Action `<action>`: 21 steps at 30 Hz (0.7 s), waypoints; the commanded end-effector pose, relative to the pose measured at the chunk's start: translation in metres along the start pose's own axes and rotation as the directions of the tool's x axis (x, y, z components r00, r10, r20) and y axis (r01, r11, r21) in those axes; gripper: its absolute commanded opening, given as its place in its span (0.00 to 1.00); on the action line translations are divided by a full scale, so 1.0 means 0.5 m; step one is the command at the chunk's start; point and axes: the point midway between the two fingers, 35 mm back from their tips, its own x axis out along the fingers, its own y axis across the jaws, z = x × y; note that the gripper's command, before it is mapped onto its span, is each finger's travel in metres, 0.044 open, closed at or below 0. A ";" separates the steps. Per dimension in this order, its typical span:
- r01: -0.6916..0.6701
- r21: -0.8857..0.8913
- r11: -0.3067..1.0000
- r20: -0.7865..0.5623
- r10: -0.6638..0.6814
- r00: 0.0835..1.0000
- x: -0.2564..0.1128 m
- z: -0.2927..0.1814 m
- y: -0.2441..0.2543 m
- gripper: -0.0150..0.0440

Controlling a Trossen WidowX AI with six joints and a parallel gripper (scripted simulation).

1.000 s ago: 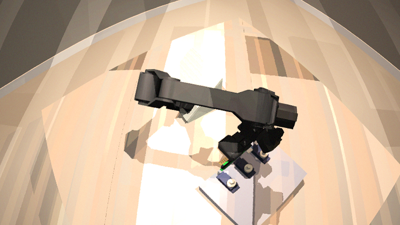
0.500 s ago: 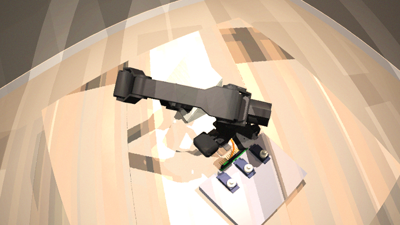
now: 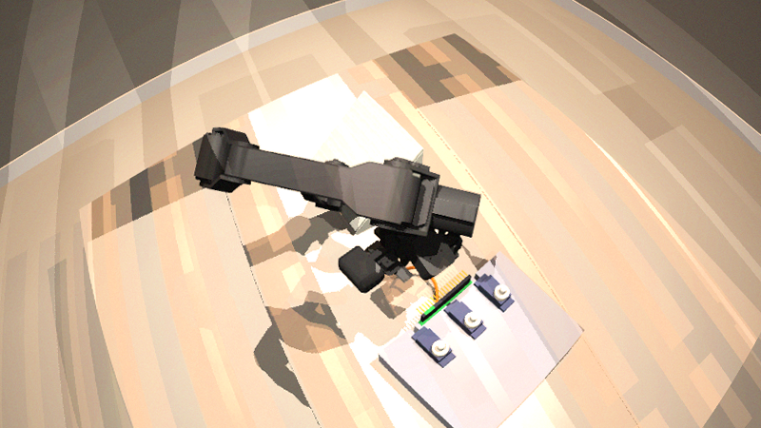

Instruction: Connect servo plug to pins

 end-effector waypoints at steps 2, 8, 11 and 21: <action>0.006 -0.006 1.000 -0.002 -0.006 1.000 0.029 -0.005 -0.003 0.25; 0.008 -0.006 1.000 -0.002 -0.008 1.000 0.077 -0.006 -0.004 0.25; 0.008 -0.006 1.000 -0.002 -0.008 1.000 0.079 -0.006 -0.004 0.25; 0.008 -0.005 1.000 -0.001 -0.008 1.000 0.071 0.053 -0.001 0.25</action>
